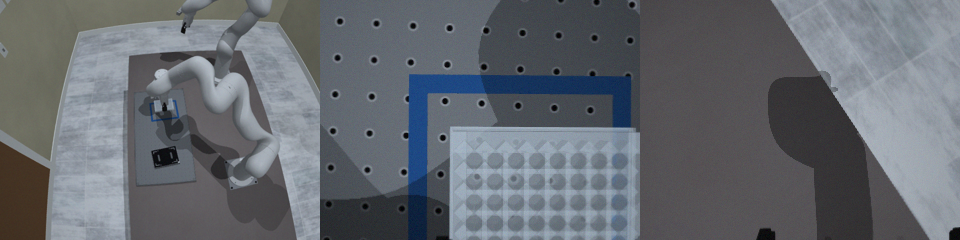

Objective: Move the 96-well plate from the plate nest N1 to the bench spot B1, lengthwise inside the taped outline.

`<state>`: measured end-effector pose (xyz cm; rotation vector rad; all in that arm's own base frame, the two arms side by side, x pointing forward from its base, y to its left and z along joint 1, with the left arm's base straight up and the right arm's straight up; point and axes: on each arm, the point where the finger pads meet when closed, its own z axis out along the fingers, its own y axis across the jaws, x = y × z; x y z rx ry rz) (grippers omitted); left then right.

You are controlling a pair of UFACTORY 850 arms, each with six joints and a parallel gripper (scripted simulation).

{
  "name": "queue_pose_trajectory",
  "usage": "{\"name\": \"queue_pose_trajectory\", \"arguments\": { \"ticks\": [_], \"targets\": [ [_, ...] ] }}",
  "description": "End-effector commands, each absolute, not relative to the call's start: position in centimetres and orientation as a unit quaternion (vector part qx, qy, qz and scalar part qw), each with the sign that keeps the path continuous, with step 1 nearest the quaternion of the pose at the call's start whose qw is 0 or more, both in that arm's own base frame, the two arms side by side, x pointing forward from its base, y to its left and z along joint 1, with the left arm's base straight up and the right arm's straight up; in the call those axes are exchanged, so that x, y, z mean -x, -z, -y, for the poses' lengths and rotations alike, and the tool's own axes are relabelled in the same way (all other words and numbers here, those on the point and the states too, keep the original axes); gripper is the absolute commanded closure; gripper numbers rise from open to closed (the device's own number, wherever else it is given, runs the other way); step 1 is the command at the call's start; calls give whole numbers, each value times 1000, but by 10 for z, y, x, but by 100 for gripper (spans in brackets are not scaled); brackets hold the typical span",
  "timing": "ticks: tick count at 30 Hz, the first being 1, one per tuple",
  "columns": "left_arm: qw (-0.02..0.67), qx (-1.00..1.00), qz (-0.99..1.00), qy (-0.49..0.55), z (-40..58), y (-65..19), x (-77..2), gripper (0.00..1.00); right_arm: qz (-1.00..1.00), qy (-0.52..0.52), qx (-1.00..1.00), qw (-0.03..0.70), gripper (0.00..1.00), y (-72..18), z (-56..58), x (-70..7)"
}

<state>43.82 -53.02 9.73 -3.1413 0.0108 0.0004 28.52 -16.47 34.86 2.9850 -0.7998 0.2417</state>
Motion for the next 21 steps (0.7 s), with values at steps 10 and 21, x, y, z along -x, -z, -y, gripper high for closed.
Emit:
{"name": "queue_pose_trajectory", "arguments": {
  "ticks": [10,21],
  "targets": [
    [-1,1000,-3,1,531,-78,-439,100,258,-79,-963,21,0,-349,165,-286],
    [-1,1000,-3,1,531,-62,-439,100,258,-79,-963,21,0,-349,165,-286]
  ]
}}
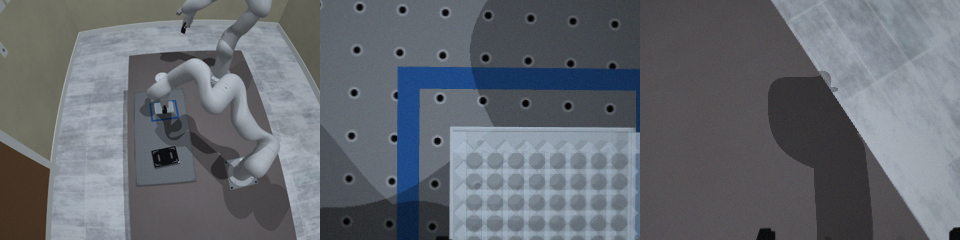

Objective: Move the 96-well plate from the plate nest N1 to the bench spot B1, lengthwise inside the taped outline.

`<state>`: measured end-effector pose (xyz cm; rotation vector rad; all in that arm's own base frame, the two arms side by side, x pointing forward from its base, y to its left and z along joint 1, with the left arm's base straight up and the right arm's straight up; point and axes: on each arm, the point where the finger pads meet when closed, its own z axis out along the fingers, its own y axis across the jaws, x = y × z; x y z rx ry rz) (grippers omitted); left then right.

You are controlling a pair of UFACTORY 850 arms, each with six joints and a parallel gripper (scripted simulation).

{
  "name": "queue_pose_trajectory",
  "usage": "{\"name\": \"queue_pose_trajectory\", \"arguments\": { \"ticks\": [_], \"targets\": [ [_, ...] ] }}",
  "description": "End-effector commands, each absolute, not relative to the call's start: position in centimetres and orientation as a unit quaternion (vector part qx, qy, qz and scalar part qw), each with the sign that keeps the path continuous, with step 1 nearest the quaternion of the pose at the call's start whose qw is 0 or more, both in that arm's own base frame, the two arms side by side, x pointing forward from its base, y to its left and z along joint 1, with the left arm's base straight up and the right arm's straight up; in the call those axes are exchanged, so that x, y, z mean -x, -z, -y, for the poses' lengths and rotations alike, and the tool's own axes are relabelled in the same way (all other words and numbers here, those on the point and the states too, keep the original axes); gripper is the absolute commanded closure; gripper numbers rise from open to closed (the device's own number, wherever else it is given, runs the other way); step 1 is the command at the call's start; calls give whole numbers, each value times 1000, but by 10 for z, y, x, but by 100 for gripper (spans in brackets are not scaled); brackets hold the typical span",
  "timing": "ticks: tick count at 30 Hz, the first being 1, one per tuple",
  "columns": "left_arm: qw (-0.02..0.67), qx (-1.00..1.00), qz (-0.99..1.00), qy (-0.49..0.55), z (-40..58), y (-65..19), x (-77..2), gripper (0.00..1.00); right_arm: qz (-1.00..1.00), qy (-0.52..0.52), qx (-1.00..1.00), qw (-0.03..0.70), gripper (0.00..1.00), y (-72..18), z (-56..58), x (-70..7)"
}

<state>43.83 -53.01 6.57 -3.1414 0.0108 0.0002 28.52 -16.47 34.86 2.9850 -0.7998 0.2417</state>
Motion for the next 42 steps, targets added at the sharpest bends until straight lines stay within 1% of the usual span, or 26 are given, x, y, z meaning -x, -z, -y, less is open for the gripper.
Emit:
{"name": "queue_pose_trajectory", "arguments": {
  "ticks": [1,11,42],
  "targets": [
    [-1,1000,-3,1,531,-62,-439,100,258,-79,-963,21,0,-349,165,-286],
    [-1,1000,-3,1,531,-45,-439,100,258,-79,-963,21,0,-349,165,-286],
    [-1,1000,-3,1,531,-43,-439,100,258,-79,-963,21,0,-349,165,-286]
  ]
}}
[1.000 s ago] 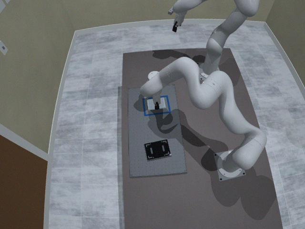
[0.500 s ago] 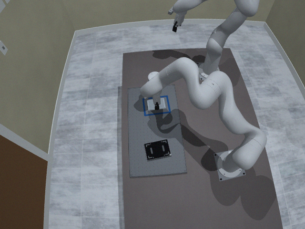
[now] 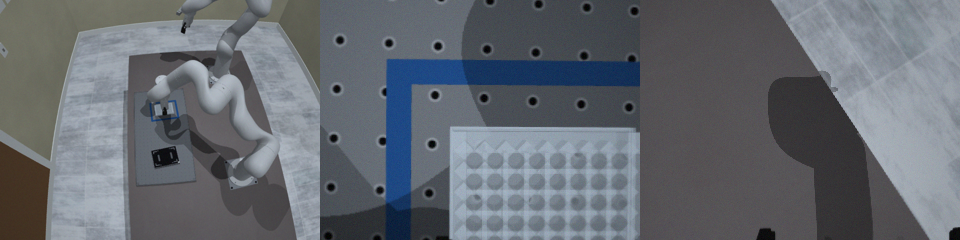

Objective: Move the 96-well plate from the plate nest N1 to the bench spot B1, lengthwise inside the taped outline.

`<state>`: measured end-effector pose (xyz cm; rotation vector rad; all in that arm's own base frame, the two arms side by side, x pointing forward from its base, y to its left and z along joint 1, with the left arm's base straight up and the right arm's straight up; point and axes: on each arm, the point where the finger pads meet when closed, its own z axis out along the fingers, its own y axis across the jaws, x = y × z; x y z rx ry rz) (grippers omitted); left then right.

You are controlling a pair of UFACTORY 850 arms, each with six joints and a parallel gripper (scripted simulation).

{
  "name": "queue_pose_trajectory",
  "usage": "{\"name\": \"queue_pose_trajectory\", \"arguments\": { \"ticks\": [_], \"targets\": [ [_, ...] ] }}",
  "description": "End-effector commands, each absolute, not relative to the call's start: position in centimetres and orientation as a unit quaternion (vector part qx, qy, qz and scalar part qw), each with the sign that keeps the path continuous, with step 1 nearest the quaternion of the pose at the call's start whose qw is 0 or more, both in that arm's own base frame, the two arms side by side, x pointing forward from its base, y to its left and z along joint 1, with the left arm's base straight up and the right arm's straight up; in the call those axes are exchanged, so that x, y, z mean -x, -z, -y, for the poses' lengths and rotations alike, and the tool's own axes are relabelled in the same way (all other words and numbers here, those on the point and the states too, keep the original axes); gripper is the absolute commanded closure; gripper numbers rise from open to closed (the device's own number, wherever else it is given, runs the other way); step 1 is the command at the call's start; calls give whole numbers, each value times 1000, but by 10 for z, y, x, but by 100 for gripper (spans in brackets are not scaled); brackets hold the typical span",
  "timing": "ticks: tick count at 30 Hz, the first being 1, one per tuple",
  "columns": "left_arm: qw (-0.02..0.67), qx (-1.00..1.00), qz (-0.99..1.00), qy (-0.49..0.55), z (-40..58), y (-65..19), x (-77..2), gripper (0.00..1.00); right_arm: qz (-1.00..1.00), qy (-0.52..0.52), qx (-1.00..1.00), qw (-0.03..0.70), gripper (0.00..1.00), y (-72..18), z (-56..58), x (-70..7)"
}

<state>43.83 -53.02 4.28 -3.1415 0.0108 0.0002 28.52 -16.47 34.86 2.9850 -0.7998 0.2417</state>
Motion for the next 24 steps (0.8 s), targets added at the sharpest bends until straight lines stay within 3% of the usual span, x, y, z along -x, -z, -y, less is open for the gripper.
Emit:
{"name": "queue_pose_trajectory", "arguments": {
  "ticks": [1,24],
  "targets": [
    [-1,1000,-3,1,531,-43,-439,100,258,-79,-963,21,0,-349,165,-286],
    [-1,1000,-3,1,531,-40,-439,100,258,-79,-963,21,0,-349,165,-286]
  ]
}}
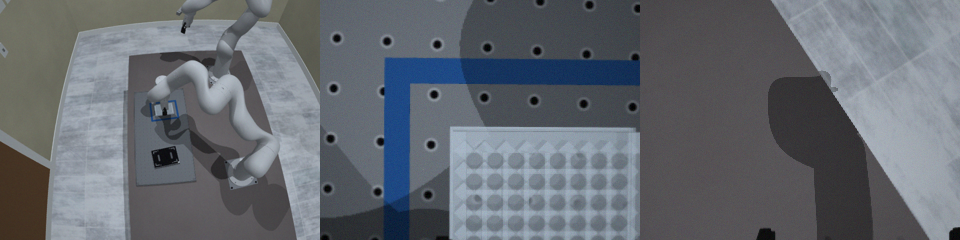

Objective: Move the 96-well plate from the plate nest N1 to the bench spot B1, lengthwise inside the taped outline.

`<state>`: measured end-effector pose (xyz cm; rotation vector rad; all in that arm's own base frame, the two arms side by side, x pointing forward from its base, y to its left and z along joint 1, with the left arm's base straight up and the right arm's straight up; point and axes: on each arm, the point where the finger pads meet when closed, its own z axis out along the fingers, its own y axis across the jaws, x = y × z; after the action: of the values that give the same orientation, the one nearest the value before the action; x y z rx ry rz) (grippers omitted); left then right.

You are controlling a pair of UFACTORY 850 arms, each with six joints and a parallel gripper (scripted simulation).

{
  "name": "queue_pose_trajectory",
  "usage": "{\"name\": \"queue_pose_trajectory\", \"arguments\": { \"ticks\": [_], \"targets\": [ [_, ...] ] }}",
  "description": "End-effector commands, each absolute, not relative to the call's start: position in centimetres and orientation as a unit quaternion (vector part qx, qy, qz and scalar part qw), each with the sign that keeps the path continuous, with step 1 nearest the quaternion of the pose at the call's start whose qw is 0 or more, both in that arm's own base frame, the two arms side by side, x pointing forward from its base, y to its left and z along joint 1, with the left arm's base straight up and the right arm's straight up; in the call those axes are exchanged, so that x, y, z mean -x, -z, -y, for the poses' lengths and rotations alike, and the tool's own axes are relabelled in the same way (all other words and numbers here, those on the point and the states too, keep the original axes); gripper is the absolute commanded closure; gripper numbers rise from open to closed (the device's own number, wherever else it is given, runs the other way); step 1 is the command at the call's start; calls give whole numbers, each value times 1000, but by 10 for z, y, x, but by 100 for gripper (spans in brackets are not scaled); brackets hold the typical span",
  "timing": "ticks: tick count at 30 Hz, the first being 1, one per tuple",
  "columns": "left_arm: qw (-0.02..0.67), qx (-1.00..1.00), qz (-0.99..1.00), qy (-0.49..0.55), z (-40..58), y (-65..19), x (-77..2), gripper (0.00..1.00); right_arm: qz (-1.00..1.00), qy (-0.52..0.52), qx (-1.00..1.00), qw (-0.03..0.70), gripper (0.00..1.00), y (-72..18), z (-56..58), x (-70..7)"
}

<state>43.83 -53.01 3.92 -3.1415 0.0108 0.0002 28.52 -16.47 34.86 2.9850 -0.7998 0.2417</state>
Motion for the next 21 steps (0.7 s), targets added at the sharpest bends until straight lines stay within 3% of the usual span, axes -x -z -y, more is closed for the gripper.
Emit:
{"name": "queue_pose_trajectory", "arguments": {
  "ticks": [1,21],
  "targets": [
    [-1,1000,-3,1,531,-40,-439,100,258,-79,-963,21,0,-349,165,-286],
    [-1,1000,-3,1,531,-37,-439,100,258,-79,-963,21,0,-349,165,-286]
  ]
}}
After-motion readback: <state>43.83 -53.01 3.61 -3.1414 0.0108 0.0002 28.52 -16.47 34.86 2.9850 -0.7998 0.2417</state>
